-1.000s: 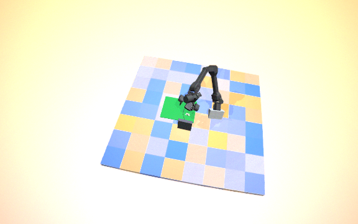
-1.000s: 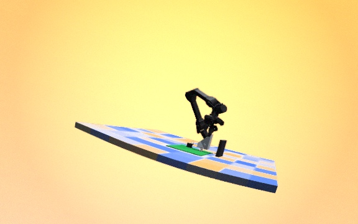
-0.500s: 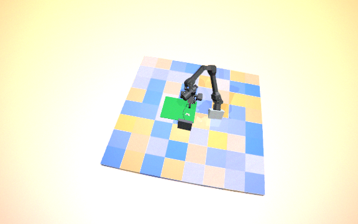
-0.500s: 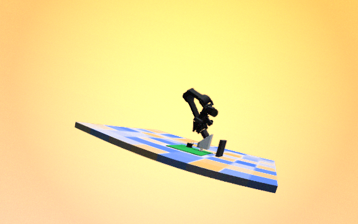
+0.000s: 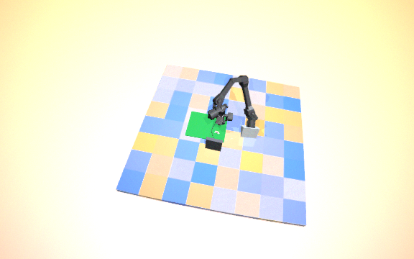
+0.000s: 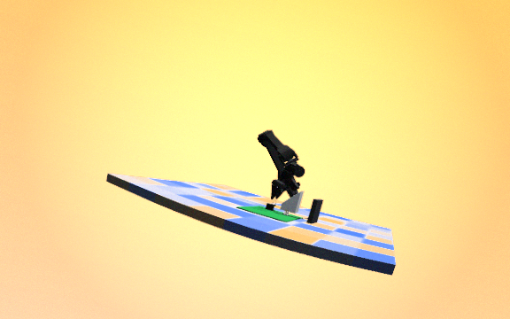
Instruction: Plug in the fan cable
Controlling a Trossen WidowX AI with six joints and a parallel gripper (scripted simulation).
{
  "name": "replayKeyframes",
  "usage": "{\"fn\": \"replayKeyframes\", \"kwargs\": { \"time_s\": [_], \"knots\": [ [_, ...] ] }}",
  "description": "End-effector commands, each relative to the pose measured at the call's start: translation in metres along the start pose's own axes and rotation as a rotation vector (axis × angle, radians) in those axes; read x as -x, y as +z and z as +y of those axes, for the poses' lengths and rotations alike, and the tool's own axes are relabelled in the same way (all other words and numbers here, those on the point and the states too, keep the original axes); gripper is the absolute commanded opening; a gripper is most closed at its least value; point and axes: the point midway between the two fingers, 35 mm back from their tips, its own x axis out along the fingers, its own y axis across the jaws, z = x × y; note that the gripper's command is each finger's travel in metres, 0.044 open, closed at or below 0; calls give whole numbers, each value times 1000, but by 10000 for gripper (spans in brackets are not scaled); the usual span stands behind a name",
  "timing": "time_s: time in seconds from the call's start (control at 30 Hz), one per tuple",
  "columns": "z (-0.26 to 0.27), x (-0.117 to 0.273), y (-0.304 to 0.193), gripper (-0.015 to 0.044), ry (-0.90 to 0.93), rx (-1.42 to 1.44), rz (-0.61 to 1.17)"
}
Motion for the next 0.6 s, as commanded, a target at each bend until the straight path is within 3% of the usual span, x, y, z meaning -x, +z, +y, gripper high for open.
{"fn": "replayKeyframes", "kwargs": {
  "time_s": [0.0, 0.57],
  "knots": [
    [1, -7, 1, 440, 1, 6, 5],
    [1, -33, 7, 440, 0, 6, 6]
  ]
}}
